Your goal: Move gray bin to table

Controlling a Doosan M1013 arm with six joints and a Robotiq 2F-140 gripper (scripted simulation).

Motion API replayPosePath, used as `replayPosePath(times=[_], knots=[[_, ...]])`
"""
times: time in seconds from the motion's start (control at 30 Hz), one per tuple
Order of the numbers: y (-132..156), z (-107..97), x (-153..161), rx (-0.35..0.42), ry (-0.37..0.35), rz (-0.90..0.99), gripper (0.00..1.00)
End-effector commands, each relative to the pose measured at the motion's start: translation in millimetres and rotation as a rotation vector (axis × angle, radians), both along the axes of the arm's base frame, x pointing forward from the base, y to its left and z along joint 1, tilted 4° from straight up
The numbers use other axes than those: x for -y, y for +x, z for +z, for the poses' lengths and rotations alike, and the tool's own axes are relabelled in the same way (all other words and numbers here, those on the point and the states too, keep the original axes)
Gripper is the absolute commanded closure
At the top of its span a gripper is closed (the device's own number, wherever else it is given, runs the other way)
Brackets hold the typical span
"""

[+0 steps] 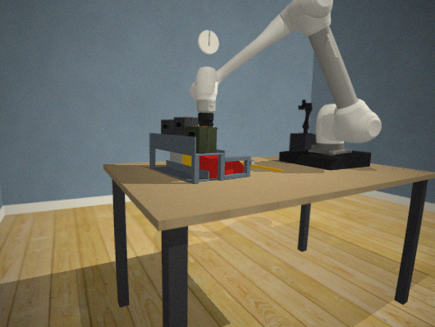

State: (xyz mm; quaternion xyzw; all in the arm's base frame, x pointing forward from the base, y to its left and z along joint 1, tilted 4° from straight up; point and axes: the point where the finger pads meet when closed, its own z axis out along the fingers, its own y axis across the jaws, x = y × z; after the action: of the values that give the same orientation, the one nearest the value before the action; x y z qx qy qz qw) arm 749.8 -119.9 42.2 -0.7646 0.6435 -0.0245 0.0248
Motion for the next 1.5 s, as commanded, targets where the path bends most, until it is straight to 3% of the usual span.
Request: replayPosePath(times=[0.0, 1.47], knots=[[0.0, 0.2, 0.0, 0.000, 0.000, 0.000, 1.00], [-1.2, 15.8, 0.1, 0.000, 0.000, 0.000, 1.00]])
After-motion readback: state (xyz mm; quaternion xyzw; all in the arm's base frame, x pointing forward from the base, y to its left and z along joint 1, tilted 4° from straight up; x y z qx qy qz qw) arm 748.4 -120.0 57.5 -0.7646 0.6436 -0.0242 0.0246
